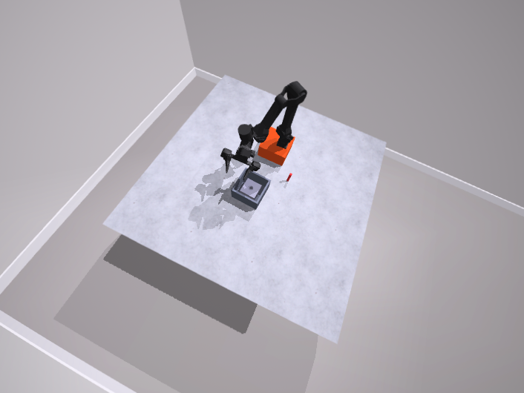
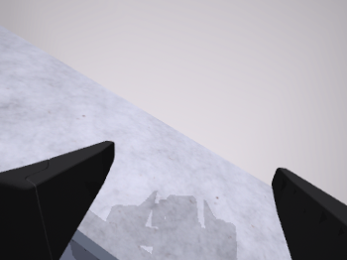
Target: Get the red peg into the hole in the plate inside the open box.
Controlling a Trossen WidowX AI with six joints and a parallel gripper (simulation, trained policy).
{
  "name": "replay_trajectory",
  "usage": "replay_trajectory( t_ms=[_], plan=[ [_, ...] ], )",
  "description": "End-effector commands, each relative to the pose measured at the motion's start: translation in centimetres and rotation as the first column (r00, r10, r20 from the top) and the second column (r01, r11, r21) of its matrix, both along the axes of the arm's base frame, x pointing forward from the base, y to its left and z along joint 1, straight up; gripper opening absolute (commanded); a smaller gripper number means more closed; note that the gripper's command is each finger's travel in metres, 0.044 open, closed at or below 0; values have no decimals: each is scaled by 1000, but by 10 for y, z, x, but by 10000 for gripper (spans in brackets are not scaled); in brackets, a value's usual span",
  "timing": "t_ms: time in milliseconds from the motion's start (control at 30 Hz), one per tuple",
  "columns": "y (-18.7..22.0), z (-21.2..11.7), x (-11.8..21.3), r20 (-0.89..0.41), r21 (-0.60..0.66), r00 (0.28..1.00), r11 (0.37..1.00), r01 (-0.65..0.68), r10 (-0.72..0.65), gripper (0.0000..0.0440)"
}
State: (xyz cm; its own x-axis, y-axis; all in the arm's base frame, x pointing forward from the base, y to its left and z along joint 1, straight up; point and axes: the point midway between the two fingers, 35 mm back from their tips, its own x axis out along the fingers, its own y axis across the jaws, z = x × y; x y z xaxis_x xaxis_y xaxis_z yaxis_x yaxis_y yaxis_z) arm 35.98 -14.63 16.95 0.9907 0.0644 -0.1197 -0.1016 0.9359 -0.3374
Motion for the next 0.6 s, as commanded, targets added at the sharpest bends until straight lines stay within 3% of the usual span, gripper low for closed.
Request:
replay_trajectory(
  t_ms=[0, 267, 567],
  plan=[
    [0, 4, 3, 3, 11, 1000, 1000, 6, -6, 411],
    [38, 26, 33, -47, 213, 999, 977, 31, -22, 434],
    [93, 26, 46, -207, 443, 978, 890, 109, -16, 440]
  ],
)
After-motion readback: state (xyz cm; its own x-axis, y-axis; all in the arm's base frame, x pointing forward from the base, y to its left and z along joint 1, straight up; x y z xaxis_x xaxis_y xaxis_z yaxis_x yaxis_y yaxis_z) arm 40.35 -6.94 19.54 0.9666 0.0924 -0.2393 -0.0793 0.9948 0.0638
